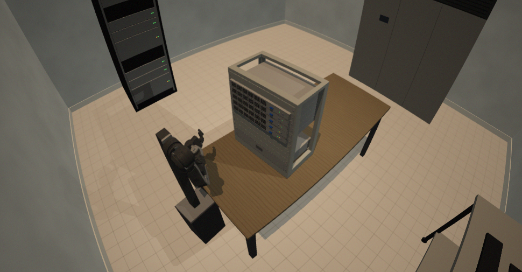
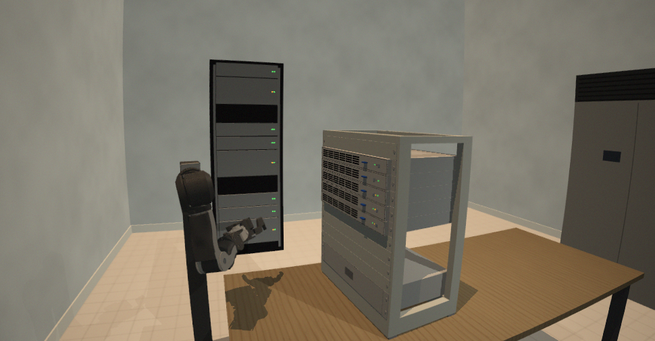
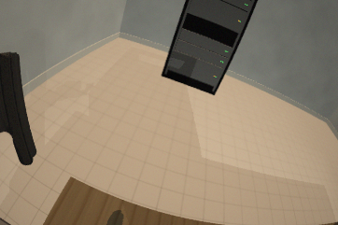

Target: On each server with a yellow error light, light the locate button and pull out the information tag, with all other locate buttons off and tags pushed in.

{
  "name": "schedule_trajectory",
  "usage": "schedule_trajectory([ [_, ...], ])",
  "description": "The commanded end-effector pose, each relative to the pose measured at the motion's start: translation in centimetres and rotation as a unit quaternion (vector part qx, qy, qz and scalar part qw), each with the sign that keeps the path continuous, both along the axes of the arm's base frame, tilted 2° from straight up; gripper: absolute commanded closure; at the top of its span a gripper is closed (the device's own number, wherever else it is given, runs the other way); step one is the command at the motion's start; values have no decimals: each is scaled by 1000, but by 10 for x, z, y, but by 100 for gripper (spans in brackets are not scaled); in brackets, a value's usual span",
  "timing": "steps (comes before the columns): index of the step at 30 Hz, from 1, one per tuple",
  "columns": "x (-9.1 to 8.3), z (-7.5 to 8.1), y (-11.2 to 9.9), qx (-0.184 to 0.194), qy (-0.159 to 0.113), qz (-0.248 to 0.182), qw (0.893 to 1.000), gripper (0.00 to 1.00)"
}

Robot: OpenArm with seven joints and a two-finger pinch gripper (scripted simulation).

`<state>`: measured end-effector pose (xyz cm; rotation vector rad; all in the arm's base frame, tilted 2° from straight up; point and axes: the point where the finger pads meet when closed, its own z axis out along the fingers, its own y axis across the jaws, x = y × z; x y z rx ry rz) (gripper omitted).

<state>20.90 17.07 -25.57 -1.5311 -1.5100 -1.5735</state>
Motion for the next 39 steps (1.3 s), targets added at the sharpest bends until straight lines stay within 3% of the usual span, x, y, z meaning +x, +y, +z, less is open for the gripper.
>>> schedule_trajectory([
  [1,3,1,-4,-1,0,-8,1000,0],
  [4,5,0,-6,-1,0,-11,1000,0],
  [9,20,-6,-29,-19,0,-43,999,0],
  [18,56,-18,-98,-71,-11,-125,990,0],
  [21,60,-18,-108,-77,-15,-134,988,0],
  [28,87,-17,-185,-138,-39,-212,967,0],
  [35,108,4,-269,-208,-82,-287,932,0],
  [37,108,4,-269,-208,-82,-287,932,0],
  [39,112,14,-292,-229,-97,-306,919,0],
])
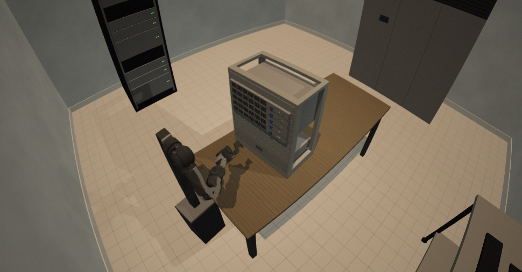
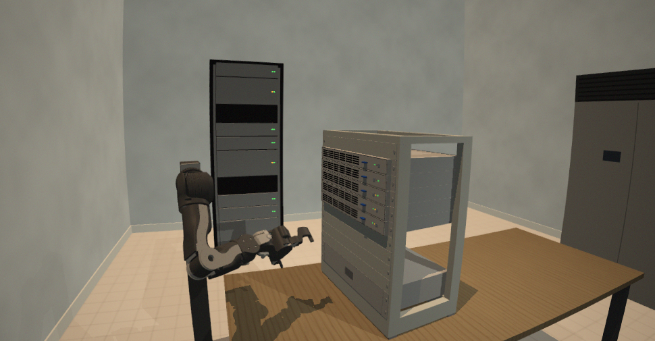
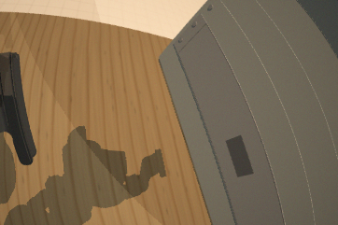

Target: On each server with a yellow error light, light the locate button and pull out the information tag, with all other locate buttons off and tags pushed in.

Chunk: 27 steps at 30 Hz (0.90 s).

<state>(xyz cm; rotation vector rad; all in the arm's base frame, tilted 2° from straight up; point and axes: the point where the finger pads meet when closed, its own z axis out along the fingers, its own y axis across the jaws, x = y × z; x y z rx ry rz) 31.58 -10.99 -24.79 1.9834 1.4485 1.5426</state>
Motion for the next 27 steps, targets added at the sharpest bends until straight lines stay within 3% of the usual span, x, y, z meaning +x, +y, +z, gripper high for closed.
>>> schedule_trajectory([
  [1,7,11,-22,-22,-16,-24,999,0],
  [7,15,51,-79,-96,-62,-72,991,0],
  [13,18,98,-118,-164,-110,-105,975,0],
  [15,18,98,-118,-164,-110,-105,975,0],
  [21,19,145,-140,-220,-158,-124,955,0],
  [27,18,181,-149,-262,-196,-133,936,0],
])
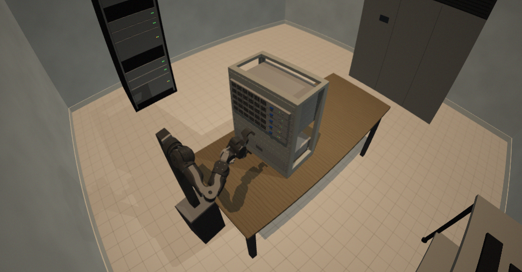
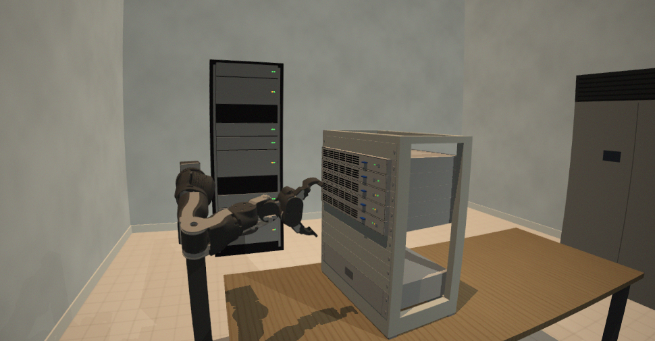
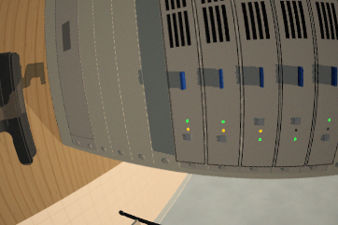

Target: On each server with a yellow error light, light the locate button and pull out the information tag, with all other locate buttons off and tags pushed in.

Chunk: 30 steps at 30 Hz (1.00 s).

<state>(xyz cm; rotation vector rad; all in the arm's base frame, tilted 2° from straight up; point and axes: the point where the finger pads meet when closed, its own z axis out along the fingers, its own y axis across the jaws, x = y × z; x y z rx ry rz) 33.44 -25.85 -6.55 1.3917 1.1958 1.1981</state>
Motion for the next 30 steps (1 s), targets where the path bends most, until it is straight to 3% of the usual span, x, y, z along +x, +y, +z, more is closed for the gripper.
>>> schedule_trajectory([
  [1,-1,1,0,-9,4,0,1000,0],
  [14,-3,33,-2,-49,-28,-5,998,0],
  [30,-3,37,-2,-54,-32,-5,998,0],
])
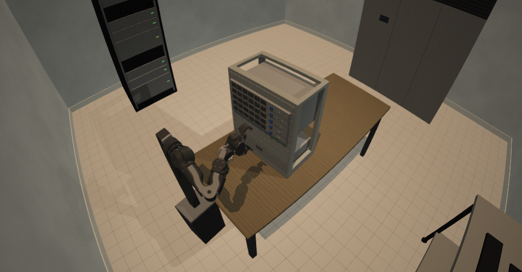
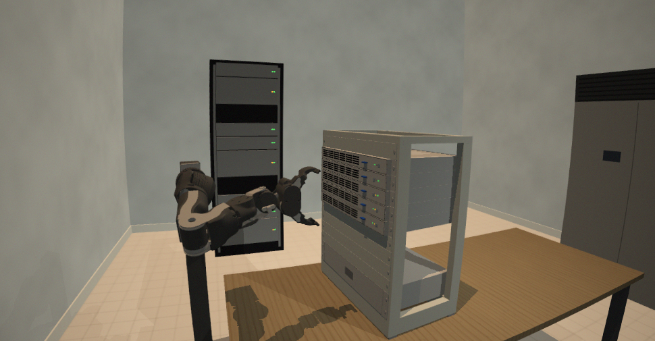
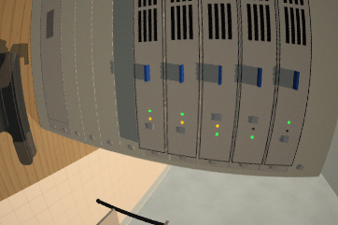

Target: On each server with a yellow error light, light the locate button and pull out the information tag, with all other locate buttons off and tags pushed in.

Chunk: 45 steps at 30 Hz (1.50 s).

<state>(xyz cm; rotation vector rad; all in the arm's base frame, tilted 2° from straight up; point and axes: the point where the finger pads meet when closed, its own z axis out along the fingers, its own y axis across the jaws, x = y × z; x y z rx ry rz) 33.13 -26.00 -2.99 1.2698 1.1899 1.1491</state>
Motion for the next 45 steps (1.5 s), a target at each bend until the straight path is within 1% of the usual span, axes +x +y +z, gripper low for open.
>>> schedule_trajectory([
  [1,0,1,0,-2,0,-1,1000,0],
  [28,1,1,-2,-2,0,-2,1000,0],
  [33,6,-3,-5,-1,0,-2,1000,0],
  [41,22,-14,-16,-1,0,-1,1000,0],
  [43,22,-14,-16,-1,0,-1,1000,0],
  [45,27,-16,-19,-1,0,-1,1000,0],
])
